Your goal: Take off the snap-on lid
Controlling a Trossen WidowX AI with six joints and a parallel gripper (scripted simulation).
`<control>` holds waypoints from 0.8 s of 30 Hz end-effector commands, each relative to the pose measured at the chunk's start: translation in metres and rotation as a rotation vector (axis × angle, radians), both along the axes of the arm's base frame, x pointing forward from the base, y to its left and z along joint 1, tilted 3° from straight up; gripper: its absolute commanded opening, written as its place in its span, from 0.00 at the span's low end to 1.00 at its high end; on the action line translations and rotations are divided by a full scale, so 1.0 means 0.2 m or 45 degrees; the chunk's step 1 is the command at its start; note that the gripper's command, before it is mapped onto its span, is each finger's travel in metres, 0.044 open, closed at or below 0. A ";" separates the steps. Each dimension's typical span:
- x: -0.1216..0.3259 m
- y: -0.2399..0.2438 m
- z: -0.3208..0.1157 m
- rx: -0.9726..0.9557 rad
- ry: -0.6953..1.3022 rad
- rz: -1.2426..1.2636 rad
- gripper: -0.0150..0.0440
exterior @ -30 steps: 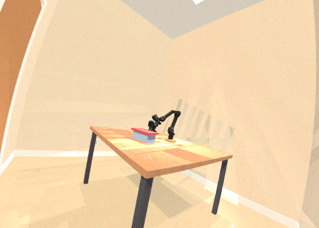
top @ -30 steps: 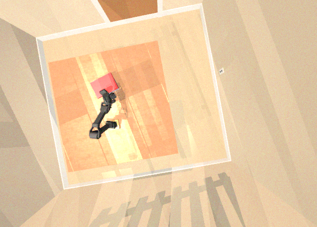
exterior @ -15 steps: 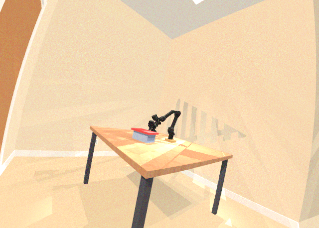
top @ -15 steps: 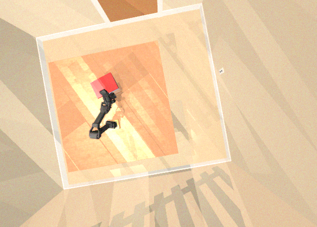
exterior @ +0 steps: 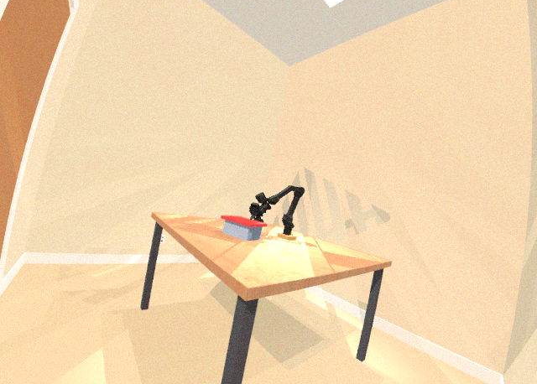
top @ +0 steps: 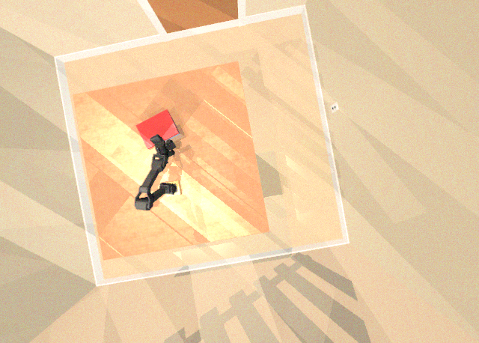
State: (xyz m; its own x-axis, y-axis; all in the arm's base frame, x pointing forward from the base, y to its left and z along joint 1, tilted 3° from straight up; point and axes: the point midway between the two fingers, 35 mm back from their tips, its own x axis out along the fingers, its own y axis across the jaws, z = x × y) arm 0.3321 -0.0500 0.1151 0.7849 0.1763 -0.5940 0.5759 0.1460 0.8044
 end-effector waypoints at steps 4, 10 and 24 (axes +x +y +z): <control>0.00 0.00 0.02 -0.002 -0.006 0.001 0.25; 0.00 0.00 0.02 -0.002 -0.006 0.001 0.25; -0.01 0.00 0.04 -0.002 -0.006 0.001 0.25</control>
